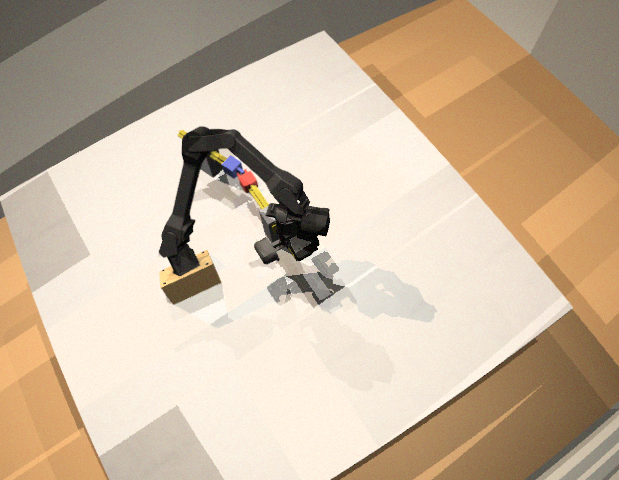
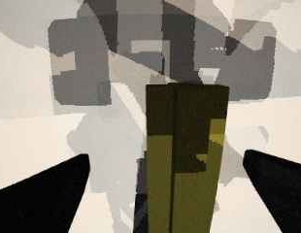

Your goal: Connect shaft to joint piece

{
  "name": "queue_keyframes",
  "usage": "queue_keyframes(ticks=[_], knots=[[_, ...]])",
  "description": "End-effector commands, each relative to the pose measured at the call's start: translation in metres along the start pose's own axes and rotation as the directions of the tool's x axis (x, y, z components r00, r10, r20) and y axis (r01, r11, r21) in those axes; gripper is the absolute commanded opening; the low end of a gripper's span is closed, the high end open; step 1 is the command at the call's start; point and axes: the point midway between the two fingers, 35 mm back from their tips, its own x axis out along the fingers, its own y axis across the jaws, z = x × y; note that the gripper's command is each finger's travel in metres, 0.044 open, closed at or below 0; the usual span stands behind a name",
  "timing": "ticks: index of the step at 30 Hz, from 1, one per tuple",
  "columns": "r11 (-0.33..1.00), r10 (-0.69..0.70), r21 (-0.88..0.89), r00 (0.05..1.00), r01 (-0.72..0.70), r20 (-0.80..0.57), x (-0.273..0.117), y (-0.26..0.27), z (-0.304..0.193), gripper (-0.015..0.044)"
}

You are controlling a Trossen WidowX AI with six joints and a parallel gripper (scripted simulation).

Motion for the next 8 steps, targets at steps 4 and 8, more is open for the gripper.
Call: queue_keyframes(ticks=[4,8], knots=[[1.000,0.002,0.000,1.000,-0.002,-0.007,-0.029,0.000,0.000,0.0440],[1.000,0.003,0.001,1.000,-0.003,-0.006,-0.039,-0.001,0.001,0.0440]])
